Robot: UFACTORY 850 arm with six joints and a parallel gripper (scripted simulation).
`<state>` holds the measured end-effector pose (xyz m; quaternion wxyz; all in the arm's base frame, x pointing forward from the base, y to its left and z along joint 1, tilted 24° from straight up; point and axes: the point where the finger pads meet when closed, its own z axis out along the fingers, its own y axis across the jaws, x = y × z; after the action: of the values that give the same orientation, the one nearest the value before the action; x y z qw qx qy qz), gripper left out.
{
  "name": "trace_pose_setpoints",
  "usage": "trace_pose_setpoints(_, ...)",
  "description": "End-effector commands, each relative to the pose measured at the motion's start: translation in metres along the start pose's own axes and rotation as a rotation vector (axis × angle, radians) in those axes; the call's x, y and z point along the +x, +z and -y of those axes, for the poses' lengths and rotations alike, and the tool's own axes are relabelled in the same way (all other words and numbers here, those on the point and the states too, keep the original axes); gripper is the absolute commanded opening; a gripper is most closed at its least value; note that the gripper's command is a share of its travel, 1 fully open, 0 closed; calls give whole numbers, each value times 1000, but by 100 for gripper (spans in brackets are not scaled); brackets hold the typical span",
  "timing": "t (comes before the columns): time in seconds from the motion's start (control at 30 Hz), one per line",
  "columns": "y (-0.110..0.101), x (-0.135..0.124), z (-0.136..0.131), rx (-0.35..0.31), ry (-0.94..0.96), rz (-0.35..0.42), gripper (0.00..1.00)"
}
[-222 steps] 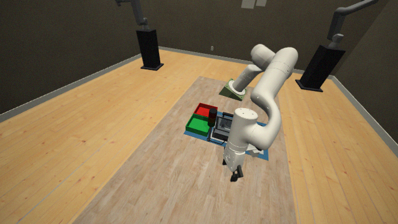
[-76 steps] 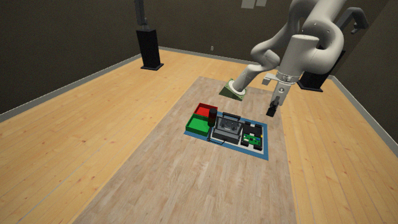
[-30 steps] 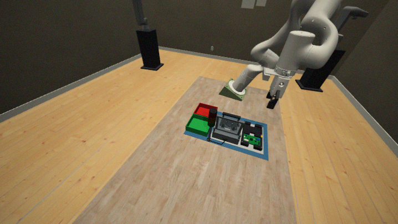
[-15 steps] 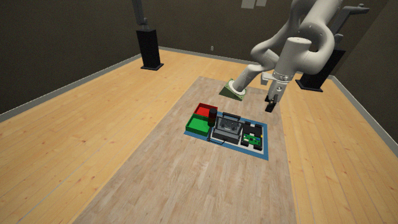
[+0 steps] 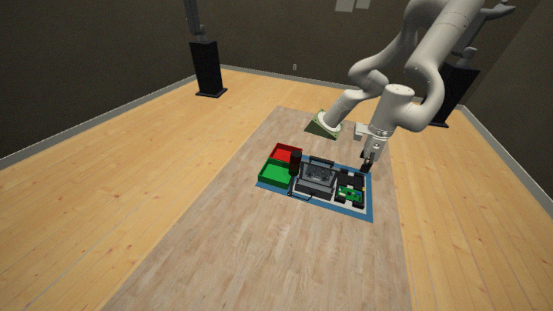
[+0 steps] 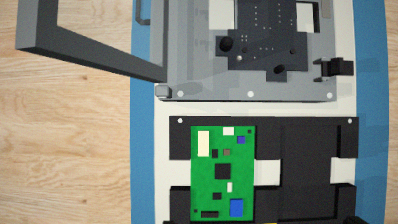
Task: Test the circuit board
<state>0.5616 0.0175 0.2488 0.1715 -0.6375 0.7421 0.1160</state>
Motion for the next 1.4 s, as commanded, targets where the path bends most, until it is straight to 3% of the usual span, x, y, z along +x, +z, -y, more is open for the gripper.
trace_pose_setpoints(0.0,33,-1,4,7,-3,4,100)
trace_pose_setpoints(0.27,92,-1,5,7,-3,4,100)
trace_pose_setpoints(0.43,118,-2,5,7,-3,4,100)
trace_pose_setpoints(0.77,135,-2,5,7,-3,4,100)
trace_pose_setpoints(1.37,137,-2,5,7,-2,4,100)
